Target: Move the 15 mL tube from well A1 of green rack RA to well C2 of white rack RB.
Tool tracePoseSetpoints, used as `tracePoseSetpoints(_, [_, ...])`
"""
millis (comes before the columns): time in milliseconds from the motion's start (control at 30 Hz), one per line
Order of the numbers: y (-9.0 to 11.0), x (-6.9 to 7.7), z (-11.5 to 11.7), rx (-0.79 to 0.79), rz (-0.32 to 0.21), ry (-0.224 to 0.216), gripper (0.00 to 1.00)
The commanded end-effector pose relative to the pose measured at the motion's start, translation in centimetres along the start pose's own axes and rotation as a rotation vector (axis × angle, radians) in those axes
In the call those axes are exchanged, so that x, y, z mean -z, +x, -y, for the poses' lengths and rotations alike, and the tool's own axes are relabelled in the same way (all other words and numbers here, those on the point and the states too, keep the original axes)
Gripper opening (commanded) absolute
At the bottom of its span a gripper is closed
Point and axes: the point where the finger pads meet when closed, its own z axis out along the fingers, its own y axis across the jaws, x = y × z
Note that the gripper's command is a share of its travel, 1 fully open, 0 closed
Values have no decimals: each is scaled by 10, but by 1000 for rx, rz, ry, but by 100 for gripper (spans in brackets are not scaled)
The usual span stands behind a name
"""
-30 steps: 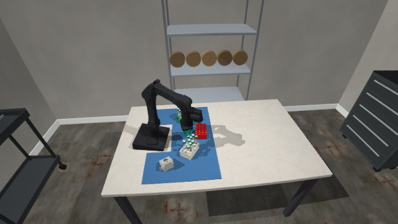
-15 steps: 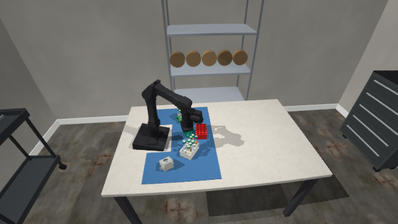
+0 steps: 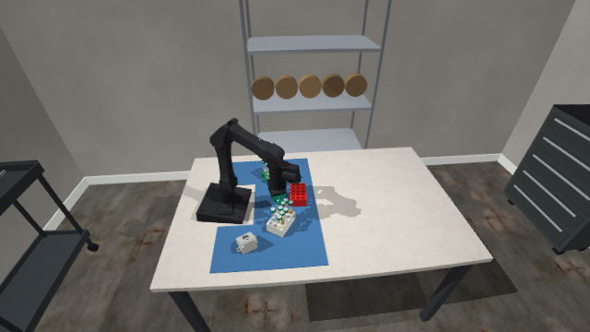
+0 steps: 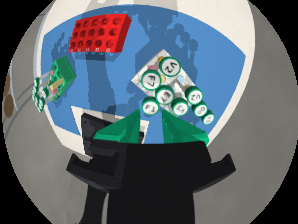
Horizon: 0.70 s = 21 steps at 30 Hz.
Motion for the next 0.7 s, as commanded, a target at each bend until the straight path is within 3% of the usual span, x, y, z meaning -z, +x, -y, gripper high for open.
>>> tracePoseSetpoints(0, [-3, 3, 2, 1, 16, 12, 30])
tracePoseSetpoints(667, [-2, -5, 1, 1, 16, 12, 30])
